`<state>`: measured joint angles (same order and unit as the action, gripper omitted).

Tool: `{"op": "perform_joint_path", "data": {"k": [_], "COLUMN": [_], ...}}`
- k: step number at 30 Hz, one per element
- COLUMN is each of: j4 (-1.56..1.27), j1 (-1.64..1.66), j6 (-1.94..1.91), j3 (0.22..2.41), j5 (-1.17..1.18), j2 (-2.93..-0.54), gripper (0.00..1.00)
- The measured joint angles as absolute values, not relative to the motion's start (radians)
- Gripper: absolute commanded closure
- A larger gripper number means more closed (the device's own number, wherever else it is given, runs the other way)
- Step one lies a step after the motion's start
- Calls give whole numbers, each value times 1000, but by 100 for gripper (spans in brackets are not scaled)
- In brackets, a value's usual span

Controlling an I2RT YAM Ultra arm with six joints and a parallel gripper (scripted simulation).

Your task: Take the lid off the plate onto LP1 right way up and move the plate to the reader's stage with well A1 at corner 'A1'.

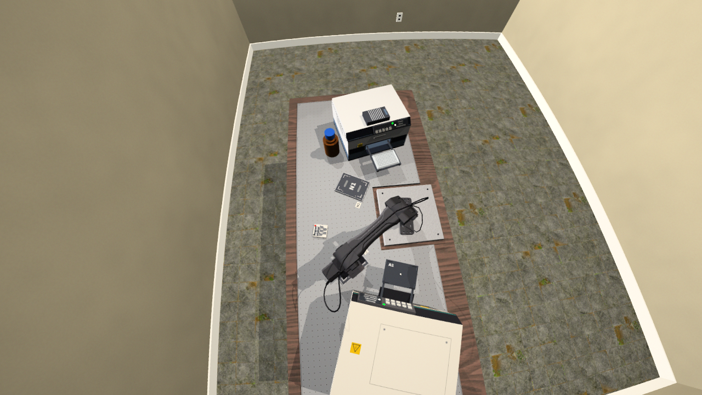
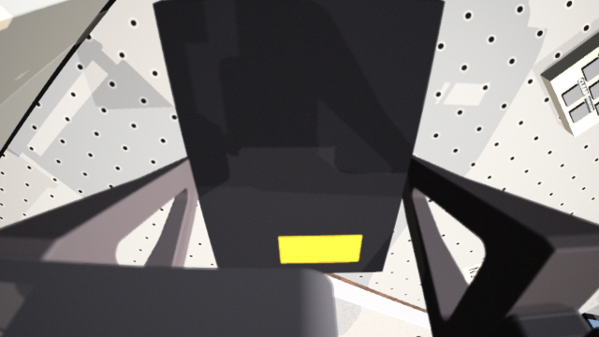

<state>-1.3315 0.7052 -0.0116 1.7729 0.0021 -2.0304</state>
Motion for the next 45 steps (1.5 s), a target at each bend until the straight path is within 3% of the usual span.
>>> {"op": "perform_joint_path", "data": {"k": [45], "j4": [-1308], "j1": [697], "j6": [4], "j3": [1753], "j5": [1], "j2": [-2030], "gripper": [15]}}
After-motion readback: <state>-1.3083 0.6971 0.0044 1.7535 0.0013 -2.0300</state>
